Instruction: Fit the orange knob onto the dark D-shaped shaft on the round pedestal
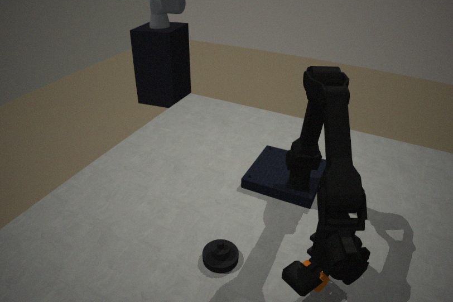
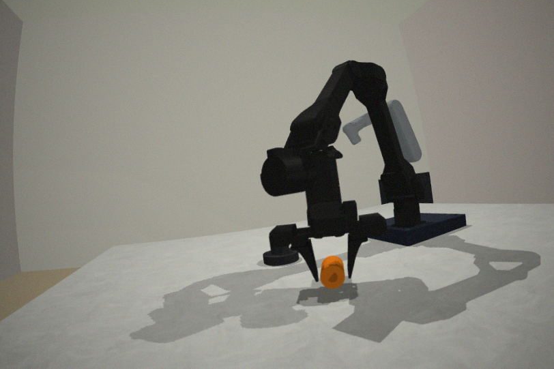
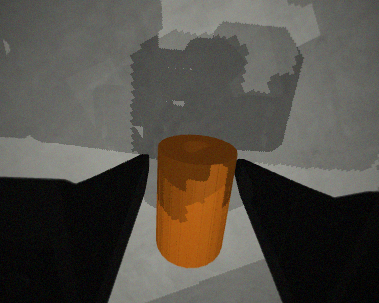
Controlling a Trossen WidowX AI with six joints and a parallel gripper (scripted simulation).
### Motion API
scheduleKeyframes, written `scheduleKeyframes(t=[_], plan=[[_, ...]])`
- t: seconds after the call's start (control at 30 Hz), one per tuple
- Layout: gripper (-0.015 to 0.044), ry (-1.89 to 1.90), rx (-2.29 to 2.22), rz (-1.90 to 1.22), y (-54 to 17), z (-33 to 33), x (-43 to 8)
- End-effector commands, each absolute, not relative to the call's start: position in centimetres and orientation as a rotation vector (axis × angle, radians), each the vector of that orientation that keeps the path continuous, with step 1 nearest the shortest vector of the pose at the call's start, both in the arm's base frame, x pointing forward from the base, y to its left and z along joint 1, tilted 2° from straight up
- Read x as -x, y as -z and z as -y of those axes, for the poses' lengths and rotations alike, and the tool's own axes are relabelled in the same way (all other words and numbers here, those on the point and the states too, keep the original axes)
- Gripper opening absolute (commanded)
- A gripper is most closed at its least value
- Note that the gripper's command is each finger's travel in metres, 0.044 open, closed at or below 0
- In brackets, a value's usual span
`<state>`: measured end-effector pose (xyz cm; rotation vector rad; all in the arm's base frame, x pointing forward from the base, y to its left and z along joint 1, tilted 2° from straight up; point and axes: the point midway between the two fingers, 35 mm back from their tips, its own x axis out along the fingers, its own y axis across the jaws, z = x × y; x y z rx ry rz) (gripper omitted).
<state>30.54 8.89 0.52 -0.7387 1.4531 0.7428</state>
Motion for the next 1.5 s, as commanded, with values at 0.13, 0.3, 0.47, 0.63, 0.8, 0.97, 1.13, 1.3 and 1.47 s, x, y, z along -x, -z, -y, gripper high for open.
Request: scheduleKeyframes(t=[0.13, 0.3, 0.47, 0.63, 0.8, 0.97, 1.13, 1.3, 1.47], plan=[[0.0227, -0.741, 0.744, -1.453, -0.5, -8.8, -30.6], [0.0193, -0.741, 0.744, -1.453, -0.5, -8.8, -30.6], [0.0180, -0.742, 0.743, -1.451, -0.5, -8.8, -30.6], [0.0180, -0.759, 0.710, -1.394, -0.8, -8.6, -30.4], [0.0180, -0.782, 0.666, -1.310, -1.2, -8.2, -30.1], [0.0180, -0.802, 0.626, -1.233, -1.5, -7.8, -29.9], [0.0180, -0.822, 0.586, -1.154, -1.7, -7.4, -29.6], [0.0180, -0.839, 0.546, -1.076, -1.9, -7.0, -29.3], [0.0180, -0.856, 0.505, -0.997, -2.1, -6.5, -29.0]])
